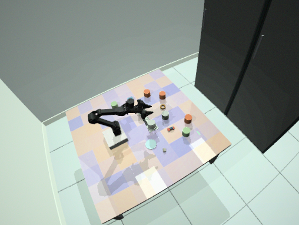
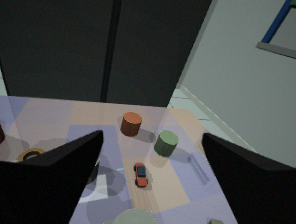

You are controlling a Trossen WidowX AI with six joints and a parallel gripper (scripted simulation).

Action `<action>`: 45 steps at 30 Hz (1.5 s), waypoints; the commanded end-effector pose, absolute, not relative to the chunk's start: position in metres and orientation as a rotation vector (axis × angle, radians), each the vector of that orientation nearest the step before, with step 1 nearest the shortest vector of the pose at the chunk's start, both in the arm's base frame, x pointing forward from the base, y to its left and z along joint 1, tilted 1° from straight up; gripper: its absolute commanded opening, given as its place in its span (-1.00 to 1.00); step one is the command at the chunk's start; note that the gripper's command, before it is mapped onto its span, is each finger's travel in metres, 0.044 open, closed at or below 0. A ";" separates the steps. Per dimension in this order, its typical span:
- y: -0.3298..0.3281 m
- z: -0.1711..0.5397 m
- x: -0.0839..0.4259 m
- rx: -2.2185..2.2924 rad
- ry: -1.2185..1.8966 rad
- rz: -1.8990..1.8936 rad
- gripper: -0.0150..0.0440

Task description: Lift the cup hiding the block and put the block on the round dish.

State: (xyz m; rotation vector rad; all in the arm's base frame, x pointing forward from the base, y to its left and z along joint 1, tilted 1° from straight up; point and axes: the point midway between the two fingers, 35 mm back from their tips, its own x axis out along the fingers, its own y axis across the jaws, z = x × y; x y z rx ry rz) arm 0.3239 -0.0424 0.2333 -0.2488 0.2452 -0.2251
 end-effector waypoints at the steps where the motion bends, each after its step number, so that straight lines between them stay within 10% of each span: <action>1: -0.041 0.233 0.323 -0.246 0.249 -0.222 0.95; 22: 0.035 0.198 0.196 -0.044 0.788 0.077 1.00; 45: 0.079 0.190 0.235 -0.454 0.983 0.381 1.00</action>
